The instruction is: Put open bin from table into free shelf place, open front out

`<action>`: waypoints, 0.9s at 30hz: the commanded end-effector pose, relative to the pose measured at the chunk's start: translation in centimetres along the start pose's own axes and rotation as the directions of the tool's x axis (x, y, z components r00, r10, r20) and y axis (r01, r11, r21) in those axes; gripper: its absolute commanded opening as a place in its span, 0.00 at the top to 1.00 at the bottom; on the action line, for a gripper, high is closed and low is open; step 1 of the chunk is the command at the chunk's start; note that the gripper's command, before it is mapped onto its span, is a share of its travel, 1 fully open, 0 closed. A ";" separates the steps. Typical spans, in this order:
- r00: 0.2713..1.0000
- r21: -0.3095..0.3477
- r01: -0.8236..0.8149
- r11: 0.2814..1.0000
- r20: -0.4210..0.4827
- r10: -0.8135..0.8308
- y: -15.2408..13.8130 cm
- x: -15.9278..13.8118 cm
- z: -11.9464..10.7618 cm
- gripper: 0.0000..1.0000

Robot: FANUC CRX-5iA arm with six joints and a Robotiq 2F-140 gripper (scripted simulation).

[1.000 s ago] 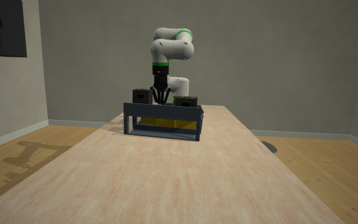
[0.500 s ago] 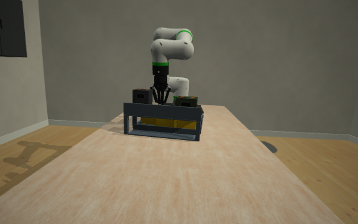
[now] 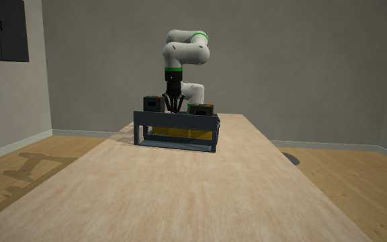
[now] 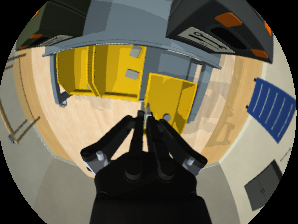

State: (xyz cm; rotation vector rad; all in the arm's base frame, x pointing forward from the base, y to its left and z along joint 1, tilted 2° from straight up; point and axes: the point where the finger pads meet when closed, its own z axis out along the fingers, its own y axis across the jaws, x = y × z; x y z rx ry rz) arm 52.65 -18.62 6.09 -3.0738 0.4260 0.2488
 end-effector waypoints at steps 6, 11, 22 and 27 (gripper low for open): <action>1.000 0.000 0.000 1.000 -0.002 0.000 0.0 0.1 0.0 1.00; 1.000 0.000 0.000 1.000 -0.005 0.000 0.0 0.3 0.0 1.00; 1.000 0.000 0.000 1.000 -0.013 0.000 0.0 0.8 0.0 1.00; 1.000 0.000 0.000 1.000 -0.018 0.000 0.0 1.1 -0.1 1.00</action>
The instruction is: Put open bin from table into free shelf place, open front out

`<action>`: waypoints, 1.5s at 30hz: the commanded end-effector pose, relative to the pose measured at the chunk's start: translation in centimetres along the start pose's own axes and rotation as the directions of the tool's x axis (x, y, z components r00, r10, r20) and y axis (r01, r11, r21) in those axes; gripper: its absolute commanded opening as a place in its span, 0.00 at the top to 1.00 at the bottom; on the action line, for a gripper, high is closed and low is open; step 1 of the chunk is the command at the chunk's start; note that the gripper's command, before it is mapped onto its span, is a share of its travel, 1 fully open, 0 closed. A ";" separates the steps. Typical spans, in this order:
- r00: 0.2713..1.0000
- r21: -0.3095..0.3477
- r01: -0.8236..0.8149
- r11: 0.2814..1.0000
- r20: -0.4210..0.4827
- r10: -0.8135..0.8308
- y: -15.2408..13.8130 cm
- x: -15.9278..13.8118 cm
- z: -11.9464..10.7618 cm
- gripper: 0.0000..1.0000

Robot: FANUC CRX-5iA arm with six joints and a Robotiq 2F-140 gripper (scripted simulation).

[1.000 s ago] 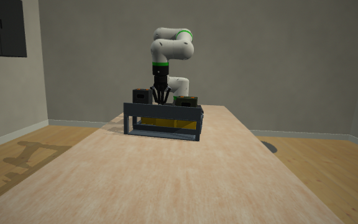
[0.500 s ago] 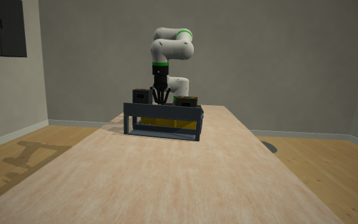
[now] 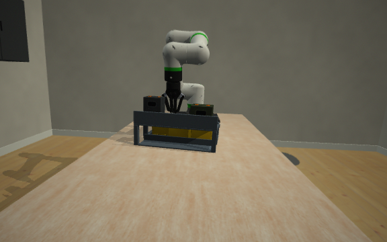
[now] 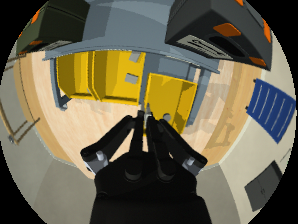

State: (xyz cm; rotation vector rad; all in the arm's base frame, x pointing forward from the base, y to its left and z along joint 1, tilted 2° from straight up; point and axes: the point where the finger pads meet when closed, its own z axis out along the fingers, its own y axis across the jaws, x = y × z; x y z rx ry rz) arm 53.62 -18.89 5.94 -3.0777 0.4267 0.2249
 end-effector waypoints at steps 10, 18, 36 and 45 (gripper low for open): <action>1.000 0.000 0.000 1.000 -0.008 0.000 0.0 0.5 0.0 1.00; 1.000 0.000 0.000 1.000 -0.012 0.000 0.0 0.8 0.0 1.00; 1.000 0.000 0.000 1.000 -0.013 0.000 0.0 0.8 0.0 1.00; 1.000 0.000 0.000 1.000 -0.013 0.000 0.0 0.8 0.0 1.00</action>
